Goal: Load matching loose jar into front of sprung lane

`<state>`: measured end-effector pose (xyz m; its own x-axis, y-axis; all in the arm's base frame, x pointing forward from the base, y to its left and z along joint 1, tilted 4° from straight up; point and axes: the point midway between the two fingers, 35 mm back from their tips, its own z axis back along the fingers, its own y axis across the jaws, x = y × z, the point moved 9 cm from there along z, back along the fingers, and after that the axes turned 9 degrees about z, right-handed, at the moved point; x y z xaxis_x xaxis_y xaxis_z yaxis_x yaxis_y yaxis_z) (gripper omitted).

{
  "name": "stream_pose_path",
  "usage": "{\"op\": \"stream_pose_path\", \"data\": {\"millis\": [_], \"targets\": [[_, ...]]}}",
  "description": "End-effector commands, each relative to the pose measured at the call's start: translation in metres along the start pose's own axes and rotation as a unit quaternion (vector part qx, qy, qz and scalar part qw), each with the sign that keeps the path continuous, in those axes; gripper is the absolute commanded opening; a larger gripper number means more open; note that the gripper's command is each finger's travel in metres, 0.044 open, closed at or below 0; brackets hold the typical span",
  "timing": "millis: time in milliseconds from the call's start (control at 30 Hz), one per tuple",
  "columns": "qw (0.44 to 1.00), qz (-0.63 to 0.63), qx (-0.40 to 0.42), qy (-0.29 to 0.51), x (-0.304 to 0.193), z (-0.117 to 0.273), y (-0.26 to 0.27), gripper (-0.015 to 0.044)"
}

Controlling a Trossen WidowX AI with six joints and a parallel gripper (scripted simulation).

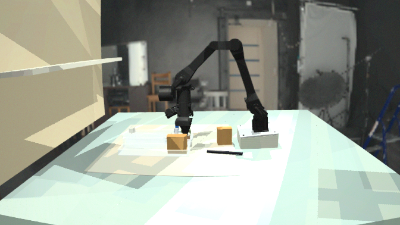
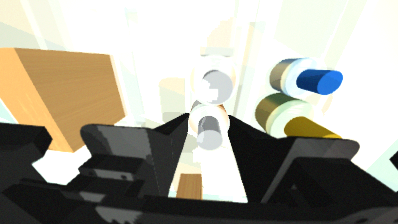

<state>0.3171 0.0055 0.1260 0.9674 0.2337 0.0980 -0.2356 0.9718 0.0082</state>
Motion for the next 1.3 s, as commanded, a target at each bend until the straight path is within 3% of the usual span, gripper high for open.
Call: {"op": "stream_pose_path", "data": {"millis": [0, 733, 1100, 1267], "targets": [[1.000, -0.001, -0.002, -0.005, 0.0006, 0.0002, -0.0004, 0.0000], [1.000, -0.001, -0.002, -0.005, -0.0039, -0.0001, 0.0009, 0.0000], [1.000, -0.001, -0.002, -0.005, -0.0032, -0.0001, 0.0009, 0.0285], [1.000, -0.001, -0.002, -0.005, -0.0031, 0.0056, 0.0010, 0.0285]]}}
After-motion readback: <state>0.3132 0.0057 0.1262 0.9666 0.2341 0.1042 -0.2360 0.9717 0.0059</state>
